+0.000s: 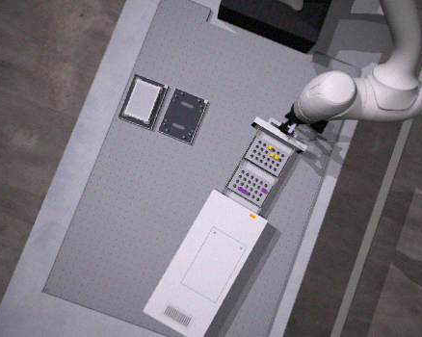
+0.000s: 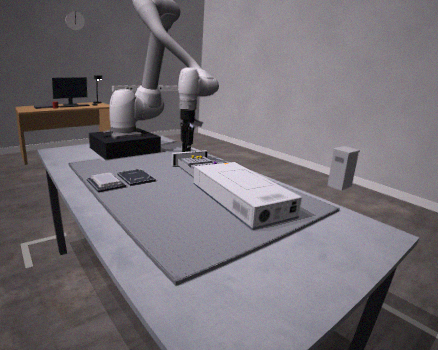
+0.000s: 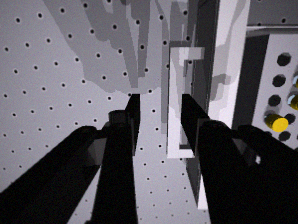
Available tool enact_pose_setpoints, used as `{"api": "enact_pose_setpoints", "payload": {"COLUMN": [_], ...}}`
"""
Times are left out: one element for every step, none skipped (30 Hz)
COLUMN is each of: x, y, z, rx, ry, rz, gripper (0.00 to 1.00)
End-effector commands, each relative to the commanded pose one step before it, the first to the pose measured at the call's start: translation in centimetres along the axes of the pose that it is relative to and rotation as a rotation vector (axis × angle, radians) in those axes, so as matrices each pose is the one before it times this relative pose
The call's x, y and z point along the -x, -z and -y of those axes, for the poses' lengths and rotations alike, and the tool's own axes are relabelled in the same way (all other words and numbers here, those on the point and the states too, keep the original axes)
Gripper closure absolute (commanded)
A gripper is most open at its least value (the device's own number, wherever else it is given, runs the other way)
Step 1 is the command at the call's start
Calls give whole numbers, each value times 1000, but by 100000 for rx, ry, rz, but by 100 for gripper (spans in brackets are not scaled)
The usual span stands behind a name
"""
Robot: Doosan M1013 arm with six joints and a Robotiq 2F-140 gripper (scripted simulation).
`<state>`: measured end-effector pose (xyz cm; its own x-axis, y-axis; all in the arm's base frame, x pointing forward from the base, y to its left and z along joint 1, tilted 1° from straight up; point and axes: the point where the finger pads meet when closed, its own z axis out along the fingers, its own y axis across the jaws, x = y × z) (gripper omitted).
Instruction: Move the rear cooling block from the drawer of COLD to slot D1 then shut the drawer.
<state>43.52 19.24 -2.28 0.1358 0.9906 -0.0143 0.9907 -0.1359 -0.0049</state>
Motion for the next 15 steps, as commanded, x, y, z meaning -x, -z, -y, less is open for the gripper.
{"api": "enact_pose_setpoints", "payload": {"x": [-64,-39,-39,-41,-38,-1,-1,-1,0,0,45,-22,-22,-2,-5], "y": [438,170,171,173,175,134,134,134,0,0,85,154,154,133,143], "z": [210,-77,-78,-78,-64,-1,-1,-1,0,0,76,-40,-39,0,-2], "rx": [46,96,97,98,76,-3,-3,-3,0,0,-104,50,48,-3,-5], "ry": [214,-4,-4,-2,0,3,1,1,0,0,-2,2,3,4,3], "rz": [50,-58,-58,-59,-47,-5,-5,-5,0,0,47,-33,-32,-5,-3], "gripper": [66,66,66,66,66,66,66,66,66,66,66,66,66,66,66]}}
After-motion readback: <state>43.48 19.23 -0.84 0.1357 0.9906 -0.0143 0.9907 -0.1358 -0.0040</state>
